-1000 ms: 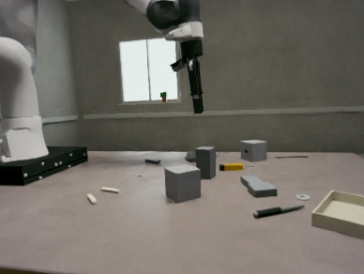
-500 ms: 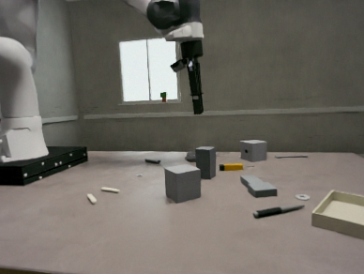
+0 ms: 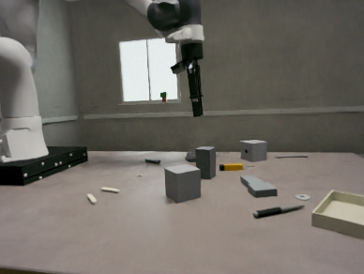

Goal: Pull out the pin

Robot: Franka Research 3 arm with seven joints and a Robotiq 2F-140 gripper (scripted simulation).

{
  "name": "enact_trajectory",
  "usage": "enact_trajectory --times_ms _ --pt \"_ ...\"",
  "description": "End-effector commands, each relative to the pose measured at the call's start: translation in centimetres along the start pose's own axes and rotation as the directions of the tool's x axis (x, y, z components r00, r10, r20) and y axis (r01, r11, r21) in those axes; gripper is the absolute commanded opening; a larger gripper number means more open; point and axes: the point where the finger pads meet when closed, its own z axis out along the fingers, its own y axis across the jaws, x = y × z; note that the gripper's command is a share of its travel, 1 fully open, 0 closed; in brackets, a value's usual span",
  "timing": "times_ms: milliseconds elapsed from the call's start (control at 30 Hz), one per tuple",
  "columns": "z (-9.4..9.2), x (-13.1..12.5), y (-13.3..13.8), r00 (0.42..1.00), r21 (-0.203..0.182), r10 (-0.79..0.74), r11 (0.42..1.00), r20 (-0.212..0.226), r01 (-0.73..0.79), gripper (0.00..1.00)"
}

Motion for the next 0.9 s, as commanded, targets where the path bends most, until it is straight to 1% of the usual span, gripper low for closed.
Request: enact_trajectory --times_ms 0,433,867 --pt "0.4 0.2 -0.3 1.0 0.001 0.009 1.0 -0.011 -0.009 0.31" --pt "1.5 0.7 -1.1 0.999 0.006 0.022 1.0 -0.038 -0.022 0.31" --pt "3.1 1.5 -2.1 0.996 0.013 0.04 0.999 -0.079 -0.039 0.31"
